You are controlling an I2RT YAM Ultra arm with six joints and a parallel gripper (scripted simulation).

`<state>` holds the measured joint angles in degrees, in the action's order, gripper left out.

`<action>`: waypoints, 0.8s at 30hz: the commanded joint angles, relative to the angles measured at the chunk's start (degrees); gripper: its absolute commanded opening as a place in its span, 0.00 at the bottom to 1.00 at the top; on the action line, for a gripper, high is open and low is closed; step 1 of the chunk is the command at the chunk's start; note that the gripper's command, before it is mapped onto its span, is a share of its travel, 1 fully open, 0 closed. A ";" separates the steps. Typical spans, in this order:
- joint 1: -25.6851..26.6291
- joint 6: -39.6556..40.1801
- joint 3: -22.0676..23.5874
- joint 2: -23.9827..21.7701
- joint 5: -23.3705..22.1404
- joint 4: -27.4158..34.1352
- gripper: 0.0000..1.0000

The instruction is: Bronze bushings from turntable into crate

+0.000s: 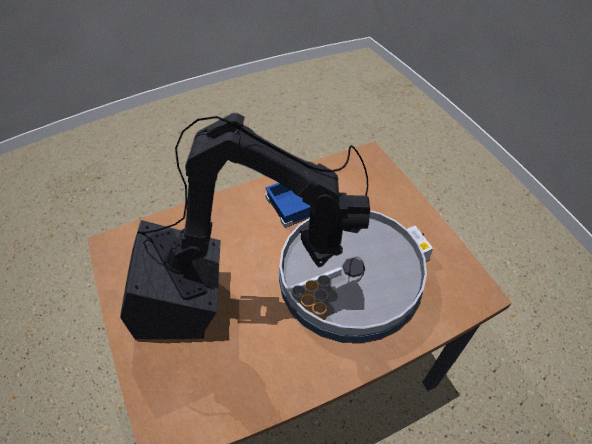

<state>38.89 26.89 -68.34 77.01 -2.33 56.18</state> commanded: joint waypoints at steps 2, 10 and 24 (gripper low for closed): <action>-0.12 -0.47 -2.19 -1.63 -0.59 0.27 0.18; -0.12 -0.47 -2.19 -1.63 -0.59 0.27 0.18; 0.88 1.22 -2.02 -0.25 -0.71 -1.15 0.15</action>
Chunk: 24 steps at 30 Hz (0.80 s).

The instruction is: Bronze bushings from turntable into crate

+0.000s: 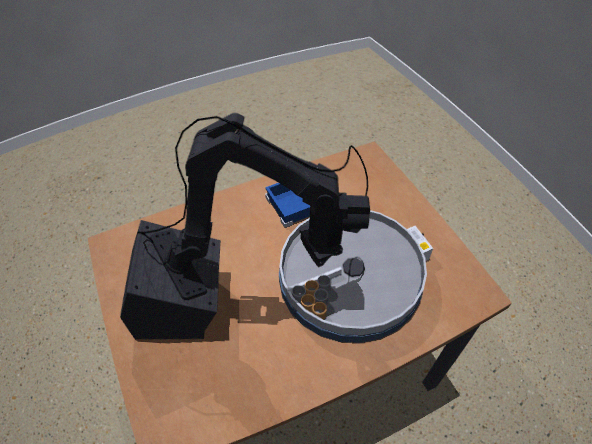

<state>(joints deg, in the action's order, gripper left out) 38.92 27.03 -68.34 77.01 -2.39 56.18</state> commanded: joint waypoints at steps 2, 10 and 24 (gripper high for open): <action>1.16 1.87 -1.81 0.90 -0.76 -1.58 0.15; 5.67 13.72 3.23 4.72 -2.24 -7.43 0.15; 12.49 33.19 3.62 14.01 -5.41 -17.81 0.15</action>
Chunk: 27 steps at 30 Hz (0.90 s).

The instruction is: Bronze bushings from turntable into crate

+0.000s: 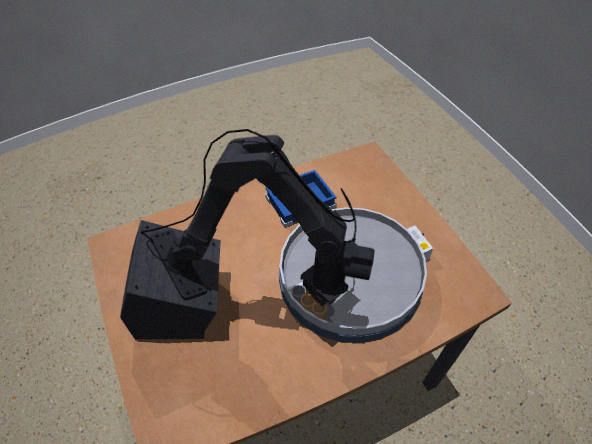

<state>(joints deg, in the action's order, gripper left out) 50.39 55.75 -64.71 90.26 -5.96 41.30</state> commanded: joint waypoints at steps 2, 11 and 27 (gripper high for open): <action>1.11 4.74 -0.02 -0.42 -2.01 -3.05 0.15; 0.92 4.88 0.01 -1.07 -2.27 -3.17 0.15; 0.93 4.84 0.01 -1.06 -2.29 -2.93 0.15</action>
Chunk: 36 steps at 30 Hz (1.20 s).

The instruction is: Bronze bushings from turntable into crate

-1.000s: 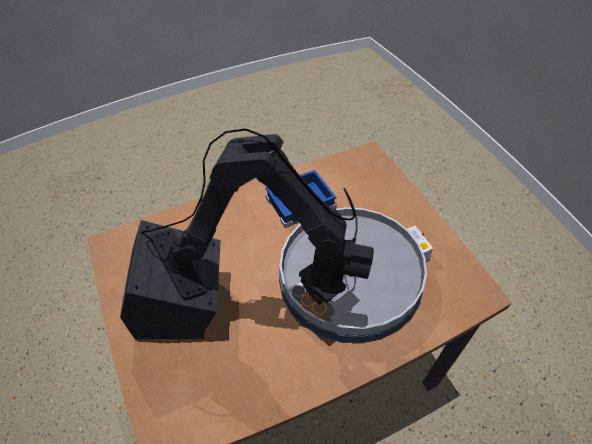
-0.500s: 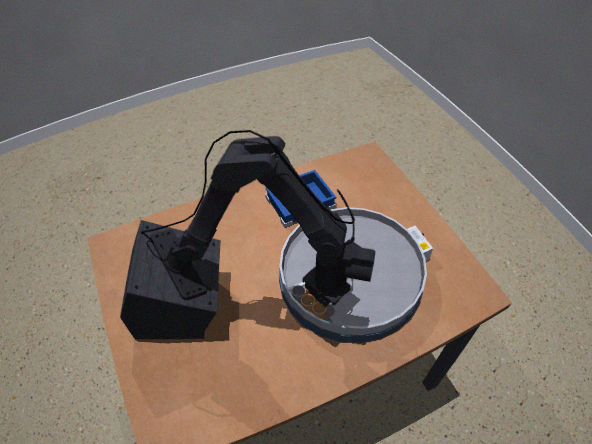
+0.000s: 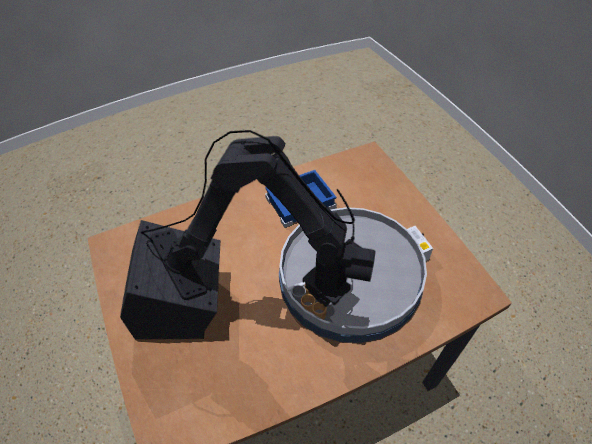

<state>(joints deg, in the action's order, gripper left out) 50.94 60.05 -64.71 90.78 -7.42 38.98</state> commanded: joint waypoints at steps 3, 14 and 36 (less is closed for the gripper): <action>0.39 0.54 0.01 -1.58 -0.83 -0.61 0.15; 1.09 0.99 0.38 -1.54 -0.99 -0.58 0.15; 0.90 1.24 0.61 -1.51 -1.16 -0.55 0.15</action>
<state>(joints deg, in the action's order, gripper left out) 51.72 60.77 -64.71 90.78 -7.75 38.98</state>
